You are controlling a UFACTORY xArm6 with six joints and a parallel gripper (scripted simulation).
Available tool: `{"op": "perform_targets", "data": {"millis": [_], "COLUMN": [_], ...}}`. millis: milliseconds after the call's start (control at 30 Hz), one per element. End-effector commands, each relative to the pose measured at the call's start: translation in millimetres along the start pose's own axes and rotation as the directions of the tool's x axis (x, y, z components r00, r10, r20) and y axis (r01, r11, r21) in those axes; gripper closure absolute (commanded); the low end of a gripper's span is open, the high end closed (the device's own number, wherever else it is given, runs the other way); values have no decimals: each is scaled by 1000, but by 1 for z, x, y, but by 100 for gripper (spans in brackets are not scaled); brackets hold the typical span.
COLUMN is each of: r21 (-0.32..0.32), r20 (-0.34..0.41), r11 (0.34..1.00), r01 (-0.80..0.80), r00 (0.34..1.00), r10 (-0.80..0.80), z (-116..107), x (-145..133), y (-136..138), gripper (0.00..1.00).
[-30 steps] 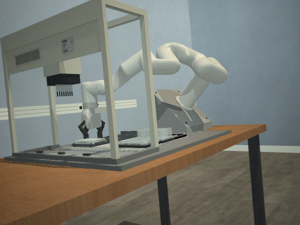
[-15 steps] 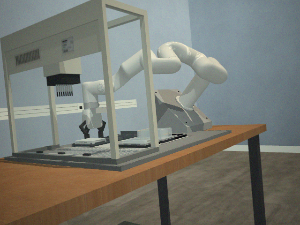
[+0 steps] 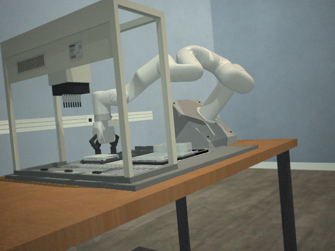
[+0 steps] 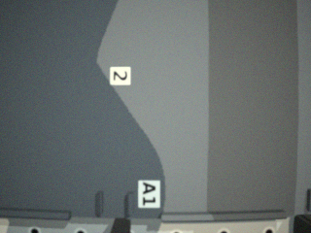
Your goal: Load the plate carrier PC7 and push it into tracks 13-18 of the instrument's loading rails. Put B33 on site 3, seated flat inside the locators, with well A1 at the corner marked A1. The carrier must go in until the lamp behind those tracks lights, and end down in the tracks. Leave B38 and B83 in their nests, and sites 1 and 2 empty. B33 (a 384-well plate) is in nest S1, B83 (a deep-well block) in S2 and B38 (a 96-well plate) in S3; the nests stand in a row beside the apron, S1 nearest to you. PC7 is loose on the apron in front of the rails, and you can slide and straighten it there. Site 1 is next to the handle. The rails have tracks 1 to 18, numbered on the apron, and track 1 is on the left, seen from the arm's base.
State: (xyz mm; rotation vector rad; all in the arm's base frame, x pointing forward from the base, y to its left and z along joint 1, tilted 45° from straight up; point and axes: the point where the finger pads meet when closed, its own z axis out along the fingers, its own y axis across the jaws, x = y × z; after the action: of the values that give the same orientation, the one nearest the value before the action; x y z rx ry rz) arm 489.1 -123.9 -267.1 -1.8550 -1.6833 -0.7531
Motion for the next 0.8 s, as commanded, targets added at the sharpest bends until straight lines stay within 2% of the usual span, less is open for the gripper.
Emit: {"op": "perform_targets", "data": {"millis": [0, 767], "r21": [-4, -4], "r20": [2, 2], "r11": [1000, 1000], "r01": [2, 2], "r00": [1000, 1000], "r10": [-2, -2], "z": [-2, -2], "x": [1, 12], "y": [2, 2], "gripper": [0, 0]}}
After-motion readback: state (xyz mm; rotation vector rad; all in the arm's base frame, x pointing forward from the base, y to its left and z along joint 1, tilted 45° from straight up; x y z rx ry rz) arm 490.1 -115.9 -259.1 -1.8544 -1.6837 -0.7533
